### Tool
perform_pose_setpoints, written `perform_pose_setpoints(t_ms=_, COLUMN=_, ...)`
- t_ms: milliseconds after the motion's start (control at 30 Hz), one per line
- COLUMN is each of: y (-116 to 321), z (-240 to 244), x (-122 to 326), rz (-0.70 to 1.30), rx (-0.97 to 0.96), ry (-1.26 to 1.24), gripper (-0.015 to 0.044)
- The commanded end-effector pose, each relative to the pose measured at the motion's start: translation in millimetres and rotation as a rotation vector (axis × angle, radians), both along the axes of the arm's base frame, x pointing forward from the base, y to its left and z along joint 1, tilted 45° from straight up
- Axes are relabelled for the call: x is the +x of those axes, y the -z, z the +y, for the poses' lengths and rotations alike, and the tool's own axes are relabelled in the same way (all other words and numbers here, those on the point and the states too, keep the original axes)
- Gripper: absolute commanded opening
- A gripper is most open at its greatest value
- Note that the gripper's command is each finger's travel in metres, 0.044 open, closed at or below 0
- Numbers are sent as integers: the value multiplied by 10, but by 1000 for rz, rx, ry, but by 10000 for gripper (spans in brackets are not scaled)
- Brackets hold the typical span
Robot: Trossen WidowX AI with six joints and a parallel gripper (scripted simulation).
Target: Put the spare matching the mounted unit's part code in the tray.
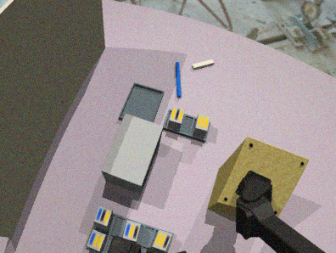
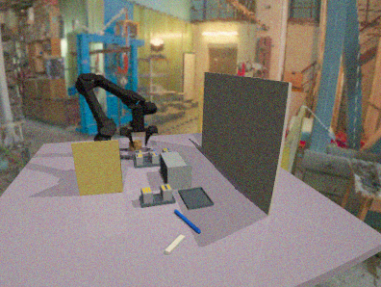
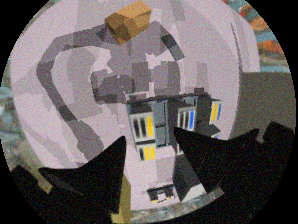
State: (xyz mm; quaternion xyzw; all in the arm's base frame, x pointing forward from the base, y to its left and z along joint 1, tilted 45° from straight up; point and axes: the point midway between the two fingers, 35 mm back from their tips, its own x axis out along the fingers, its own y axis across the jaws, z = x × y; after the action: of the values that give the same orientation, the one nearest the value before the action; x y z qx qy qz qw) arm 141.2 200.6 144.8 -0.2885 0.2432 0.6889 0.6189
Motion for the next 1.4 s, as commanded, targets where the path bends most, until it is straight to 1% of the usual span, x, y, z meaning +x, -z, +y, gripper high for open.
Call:
perform_pose_setpoints(t_ms=0, y=74, z=36, x=-8, rz=6, rx=-10, ry=2, gripper=300)
perform_pose_setpoints(t_ms=1067, y=428, z=397, x=-99, rz=8, rx=-1, ry=4, gripper=300)
perform_pose_setpoints(t_ms=1367, y=442, z=412, x=-107, rz=8, rx=1, ry=5, gripper=300)
